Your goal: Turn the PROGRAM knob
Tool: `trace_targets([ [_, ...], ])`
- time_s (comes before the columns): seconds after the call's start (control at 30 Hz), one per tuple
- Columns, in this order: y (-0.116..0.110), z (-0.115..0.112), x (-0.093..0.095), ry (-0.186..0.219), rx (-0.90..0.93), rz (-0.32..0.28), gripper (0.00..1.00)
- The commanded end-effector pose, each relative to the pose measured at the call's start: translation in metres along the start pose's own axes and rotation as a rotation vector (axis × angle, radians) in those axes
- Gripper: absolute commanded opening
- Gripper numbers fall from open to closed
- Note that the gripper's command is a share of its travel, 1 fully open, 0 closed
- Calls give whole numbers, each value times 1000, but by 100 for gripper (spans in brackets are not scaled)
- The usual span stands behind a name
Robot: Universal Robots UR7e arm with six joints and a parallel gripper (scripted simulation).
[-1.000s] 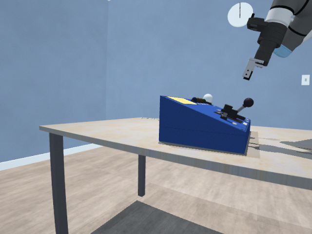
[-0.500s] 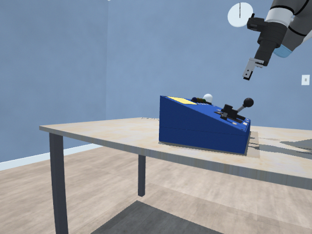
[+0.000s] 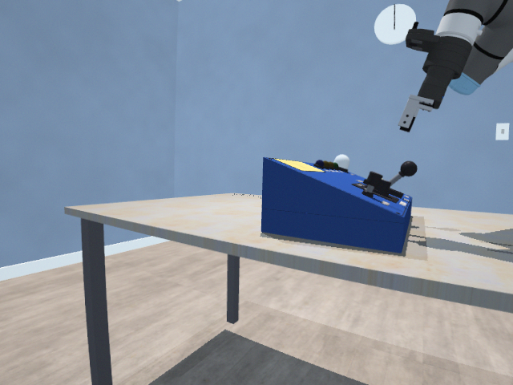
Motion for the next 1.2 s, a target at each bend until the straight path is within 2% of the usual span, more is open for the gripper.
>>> trace_targets([
  [0.0,1,0,0,0,1,1,100],
  [1.17,13,1,-1,0,1,1,100],
])
Point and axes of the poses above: the point where the finger pads meet when closed, its own x axis out along the fingers, its own z axis across the jaws, y = z × x, the point moved 10 cm from there along -x, back along the fingers, and after that the axes turned 3 degrees about -x, right-handed, at the moved point
